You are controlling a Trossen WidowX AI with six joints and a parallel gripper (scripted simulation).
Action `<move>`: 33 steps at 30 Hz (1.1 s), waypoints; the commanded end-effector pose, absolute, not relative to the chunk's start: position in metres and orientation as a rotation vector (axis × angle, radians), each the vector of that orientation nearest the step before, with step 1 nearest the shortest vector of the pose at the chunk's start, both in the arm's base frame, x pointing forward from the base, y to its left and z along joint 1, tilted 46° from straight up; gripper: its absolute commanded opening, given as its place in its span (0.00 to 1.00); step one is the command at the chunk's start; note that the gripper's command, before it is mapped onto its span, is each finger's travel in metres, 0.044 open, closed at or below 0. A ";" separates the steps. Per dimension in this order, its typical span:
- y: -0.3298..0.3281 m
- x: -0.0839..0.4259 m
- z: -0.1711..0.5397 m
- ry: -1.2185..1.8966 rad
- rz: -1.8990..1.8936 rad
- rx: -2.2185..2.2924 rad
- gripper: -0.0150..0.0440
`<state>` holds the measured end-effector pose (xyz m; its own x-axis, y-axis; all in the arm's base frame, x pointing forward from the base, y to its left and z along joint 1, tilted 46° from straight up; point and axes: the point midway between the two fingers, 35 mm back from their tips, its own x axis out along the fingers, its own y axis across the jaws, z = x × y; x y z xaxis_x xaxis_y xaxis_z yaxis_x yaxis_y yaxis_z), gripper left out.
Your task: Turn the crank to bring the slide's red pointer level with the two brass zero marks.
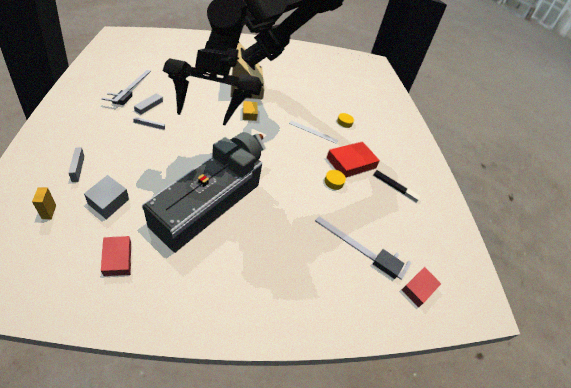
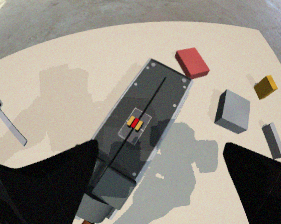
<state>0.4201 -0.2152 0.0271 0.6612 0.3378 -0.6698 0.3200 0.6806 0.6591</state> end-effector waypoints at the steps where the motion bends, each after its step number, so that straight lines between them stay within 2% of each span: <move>1: -0.200 0.424 0.013 0.878 0.035 0.849 1.00; 6: -0.179 0.427 -0.007 0.876 0.037 0.850 1.00; 29: -0.179 0.427 -0.007 0.876 0.037 0.850 1.00; 33: -0.179 0.427 -0.007 0.876 0.037 0.850 0.82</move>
<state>0.4273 -0.1790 -0.0060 0.6632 0.3598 -0.6563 0.2916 0.6833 0.6693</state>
